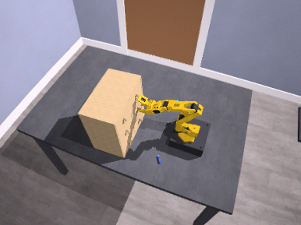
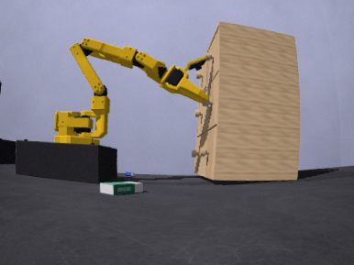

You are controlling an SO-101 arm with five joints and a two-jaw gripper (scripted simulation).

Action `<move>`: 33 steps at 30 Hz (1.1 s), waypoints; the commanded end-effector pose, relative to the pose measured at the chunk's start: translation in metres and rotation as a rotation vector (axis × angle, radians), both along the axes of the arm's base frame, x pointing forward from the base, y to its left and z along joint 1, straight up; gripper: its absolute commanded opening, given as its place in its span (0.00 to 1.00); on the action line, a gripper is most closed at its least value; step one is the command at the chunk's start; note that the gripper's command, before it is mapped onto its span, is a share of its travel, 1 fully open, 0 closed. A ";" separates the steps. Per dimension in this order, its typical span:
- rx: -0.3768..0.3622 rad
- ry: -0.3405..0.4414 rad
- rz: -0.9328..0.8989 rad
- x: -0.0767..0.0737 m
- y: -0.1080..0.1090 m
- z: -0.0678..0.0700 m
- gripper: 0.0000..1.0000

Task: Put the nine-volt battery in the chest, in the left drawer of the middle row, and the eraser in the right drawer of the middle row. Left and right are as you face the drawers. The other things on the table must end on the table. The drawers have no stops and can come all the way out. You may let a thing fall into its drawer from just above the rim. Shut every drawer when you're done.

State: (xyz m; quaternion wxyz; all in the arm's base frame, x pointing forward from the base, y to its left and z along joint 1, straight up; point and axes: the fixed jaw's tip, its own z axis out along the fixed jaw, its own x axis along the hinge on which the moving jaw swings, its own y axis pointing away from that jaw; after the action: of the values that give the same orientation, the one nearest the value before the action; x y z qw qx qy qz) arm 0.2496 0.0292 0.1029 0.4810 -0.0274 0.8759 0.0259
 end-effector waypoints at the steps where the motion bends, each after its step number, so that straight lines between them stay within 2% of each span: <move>1: -0.006 0.045 -0.005 0.002 -0.002 -0.010 0.21; 33: -0.006 0.039 -0.007 0.008 -0.002 -0.005 0.21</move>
State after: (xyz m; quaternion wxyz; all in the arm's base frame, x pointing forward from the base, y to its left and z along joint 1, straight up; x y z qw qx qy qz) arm 0.2551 0.0296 0.1063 0.4836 -0.0271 0.8745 0.0259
